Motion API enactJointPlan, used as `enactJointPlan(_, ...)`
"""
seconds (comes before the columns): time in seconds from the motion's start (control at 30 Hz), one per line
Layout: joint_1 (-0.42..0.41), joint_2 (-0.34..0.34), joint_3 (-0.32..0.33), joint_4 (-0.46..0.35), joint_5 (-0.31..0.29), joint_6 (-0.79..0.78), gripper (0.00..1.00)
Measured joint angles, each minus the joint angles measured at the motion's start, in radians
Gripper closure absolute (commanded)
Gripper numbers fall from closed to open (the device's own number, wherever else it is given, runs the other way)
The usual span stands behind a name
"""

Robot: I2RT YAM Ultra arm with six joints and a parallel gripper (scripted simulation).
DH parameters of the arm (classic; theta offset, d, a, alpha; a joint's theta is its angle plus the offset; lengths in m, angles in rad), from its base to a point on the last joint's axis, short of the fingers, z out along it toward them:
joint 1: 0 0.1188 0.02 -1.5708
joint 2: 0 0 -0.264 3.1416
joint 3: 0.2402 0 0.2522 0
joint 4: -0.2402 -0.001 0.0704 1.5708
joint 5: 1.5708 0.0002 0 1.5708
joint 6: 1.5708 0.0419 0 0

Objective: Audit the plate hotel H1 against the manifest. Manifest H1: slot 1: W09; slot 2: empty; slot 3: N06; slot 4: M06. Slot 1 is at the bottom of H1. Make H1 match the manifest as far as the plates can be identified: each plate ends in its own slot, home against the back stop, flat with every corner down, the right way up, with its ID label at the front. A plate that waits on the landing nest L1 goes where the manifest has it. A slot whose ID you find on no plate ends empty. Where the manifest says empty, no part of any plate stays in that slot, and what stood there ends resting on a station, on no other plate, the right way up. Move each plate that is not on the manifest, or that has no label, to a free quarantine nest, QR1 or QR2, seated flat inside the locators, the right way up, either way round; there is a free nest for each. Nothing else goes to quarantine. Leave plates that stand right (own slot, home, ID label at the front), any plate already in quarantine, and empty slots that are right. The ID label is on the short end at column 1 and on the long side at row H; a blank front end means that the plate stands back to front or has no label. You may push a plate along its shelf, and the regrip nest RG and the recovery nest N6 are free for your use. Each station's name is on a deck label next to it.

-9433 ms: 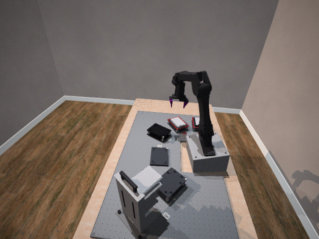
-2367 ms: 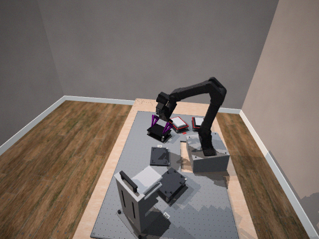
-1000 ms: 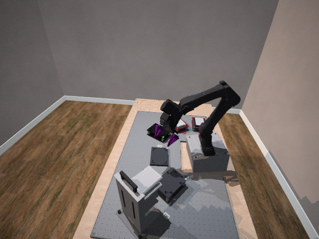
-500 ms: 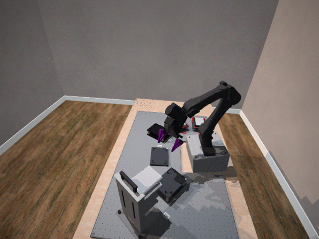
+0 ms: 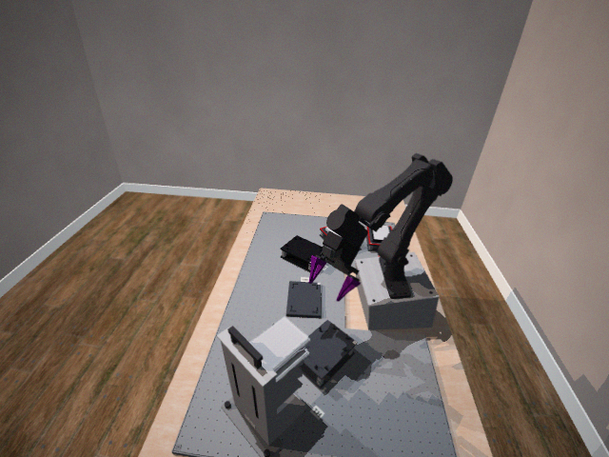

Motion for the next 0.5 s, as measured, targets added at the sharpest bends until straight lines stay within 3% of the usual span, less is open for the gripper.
enactJointPlan(0.5,0.277,0.043,-0.002,0.048,0.209,0.168,0.00)
